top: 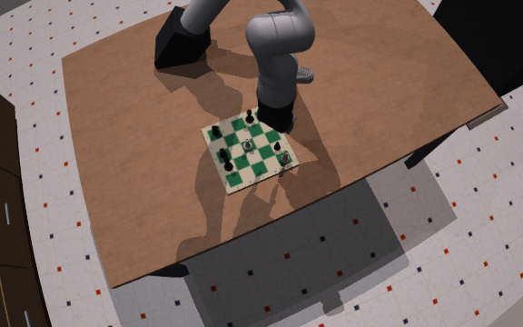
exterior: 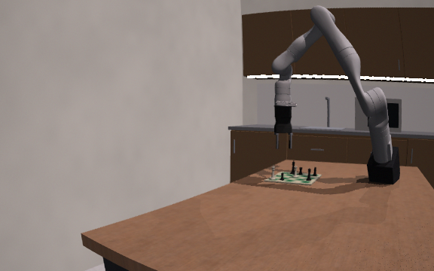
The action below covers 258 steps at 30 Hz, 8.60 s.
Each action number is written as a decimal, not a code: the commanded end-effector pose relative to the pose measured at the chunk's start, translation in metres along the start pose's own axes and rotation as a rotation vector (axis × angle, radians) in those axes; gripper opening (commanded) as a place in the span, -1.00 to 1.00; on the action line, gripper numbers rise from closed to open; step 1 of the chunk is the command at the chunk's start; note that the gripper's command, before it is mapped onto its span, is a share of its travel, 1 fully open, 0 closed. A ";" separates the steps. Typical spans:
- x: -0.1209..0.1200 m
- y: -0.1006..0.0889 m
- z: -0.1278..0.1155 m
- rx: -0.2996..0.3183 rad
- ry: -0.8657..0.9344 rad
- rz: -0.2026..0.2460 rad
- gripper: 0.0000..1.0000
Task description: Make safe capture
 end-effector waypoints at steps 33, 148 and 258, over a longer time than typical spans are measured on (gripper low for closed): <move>0.002 0.040 0.004 0.003 1.253 0.011 1.00; 0.001 0.096 -0.002 -0.004 1.508 -0.007 0.36; 0.002 0.115 -0.002 -0.004 1.508 -0.007 0.36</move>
Point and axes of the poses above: the point where the finger pads meet when closed, its own y axis out along the fingers, its own x axis across the jaws, z = x × y, the point moved 10 cm from there along -y, back along the fingers, and after that the axes turned 14 degrees about y, right-handed, at the moved point
